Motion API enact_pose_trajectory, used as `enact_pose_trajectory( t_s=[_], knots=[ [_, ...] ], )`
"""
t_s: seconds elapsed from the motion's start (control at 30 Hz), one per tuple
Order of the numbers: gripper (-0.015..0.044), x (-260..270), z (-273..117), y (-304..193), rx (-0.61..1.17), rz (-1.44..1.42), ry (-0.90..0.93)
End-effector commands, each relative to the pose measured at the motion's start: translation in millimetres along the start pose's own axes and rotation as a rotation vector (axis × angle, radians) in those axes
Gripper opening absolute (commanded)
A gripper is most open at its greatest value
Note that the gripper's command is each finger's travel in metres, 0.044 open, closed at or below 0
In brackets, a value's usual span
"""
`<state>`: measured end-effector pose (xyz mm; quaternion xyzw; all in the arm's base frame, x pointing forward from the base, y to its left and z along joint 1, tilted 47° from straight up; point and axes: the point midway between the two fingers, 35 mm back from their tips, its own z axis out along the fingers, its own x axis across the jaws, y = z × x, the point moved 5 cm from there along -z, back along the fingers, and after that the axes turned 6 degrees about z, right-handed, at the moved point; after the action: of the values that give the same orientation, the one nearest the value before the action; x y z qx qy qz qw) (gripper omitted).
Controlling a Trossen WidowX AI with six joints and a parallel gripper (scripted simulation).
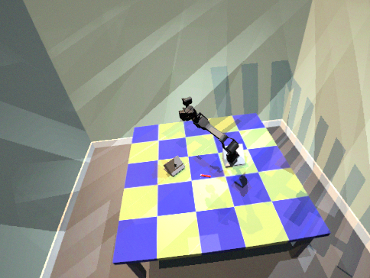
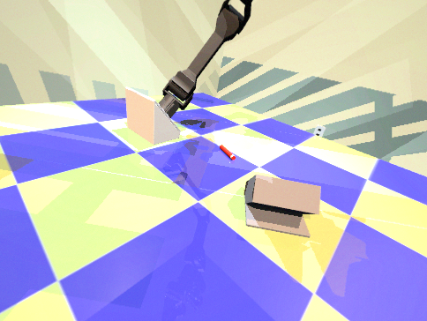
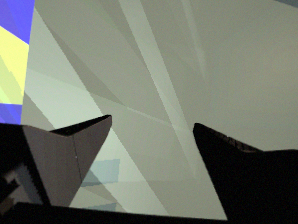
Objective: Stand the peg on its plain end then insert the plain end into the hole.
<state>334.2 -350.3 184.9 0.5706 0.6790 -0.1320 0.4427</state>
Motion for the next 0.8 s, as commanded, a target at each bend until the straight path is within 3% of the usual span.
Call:
enact_pose_trajectory(
  t_s=[0.0,0.77],
  knots=[
    [0.0426,1,0,0,-0.002,0.001,0.005],
    [0.044,139,-61,42,-0.052,0.213,0.657]
  ],
)
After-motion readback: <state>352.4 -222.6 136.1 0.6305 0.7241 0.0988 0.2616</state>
